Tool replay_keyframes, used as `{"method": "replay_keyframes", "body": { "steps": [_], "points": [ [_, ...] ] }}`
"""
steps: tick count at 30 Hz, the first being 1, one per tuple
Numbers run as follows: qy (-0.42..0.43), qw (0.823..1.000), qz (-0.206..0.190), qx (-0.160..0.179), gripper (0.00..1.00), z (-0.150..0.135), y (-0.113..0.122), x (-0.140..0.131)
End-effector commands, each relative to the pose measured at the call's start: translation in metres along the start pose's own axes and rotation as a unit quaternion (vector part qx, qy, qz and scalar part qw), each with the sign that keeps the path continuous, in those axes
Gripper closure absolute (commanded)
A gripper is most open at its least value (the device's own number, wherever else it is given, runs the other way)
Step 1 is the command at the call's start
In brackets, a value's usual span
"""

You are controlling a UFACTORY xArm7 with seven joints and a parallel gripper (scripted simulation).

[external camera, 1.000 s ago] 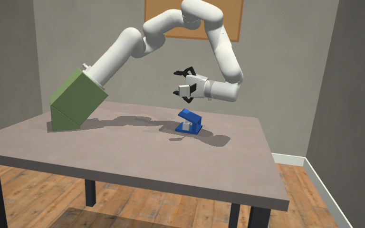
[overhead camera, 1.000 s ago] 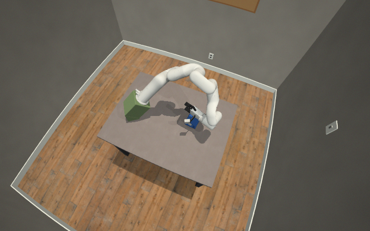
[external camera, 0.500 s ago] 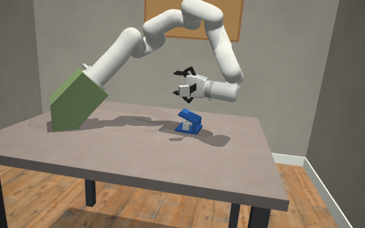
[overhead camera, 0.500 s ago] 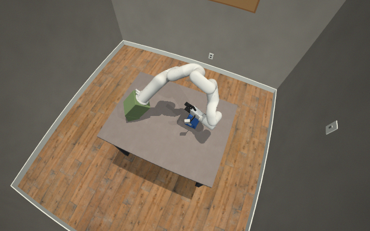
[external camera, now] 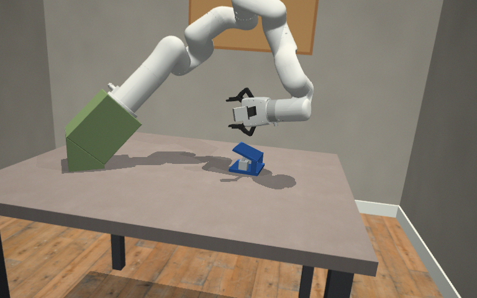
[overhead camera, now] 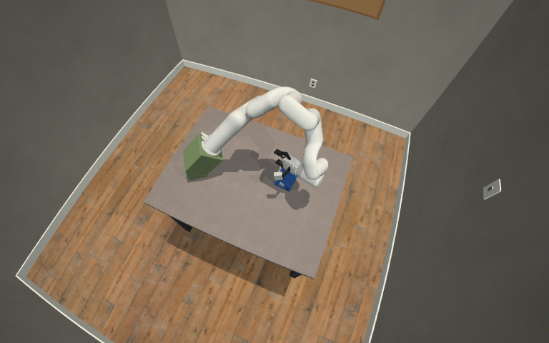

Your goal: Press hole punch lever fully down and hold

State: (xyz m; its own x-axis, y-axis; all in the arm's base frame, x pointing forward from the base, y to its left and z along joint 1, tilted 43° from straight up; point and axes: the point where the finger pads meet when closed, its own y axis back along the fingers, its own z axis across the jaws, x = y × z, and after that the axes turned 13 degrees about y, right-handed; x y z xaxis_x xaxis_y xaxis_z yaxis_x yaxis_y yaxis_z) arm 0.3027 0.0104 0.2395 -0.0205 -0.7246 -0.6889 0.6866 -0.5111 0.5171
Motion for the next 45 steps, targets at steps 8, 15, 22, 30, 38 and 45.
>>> {"method": "replay_keyframes", "body": {
  "steps": [8, 15, 22, 30, 38, 45],
  "points": [
    [-0.096, 0.985, 0.008, 0.141, 0.0, -0.025, -0.005, -0.015],
    [-0.151, 0.965, -0.005, 0.214, 0.0, -0.036, -0.003, -0.021],
    [-0.201, 0.939, -0.024, 0.276, 0.0, -0.044, 0.0, -0.025],
    [-0.264, 0.897, -0.058, 0.349, 0.0, -0.051, 0.007, -0.027],
    [-0.318, 0.849, -0.097, 0.41, 0.0, -0.054, 0.014, -0.025],
    [-0.366, 0.797, -0.138, 0.461, 0.0, -0.054, 0.021, -0.02]
  ]
}}
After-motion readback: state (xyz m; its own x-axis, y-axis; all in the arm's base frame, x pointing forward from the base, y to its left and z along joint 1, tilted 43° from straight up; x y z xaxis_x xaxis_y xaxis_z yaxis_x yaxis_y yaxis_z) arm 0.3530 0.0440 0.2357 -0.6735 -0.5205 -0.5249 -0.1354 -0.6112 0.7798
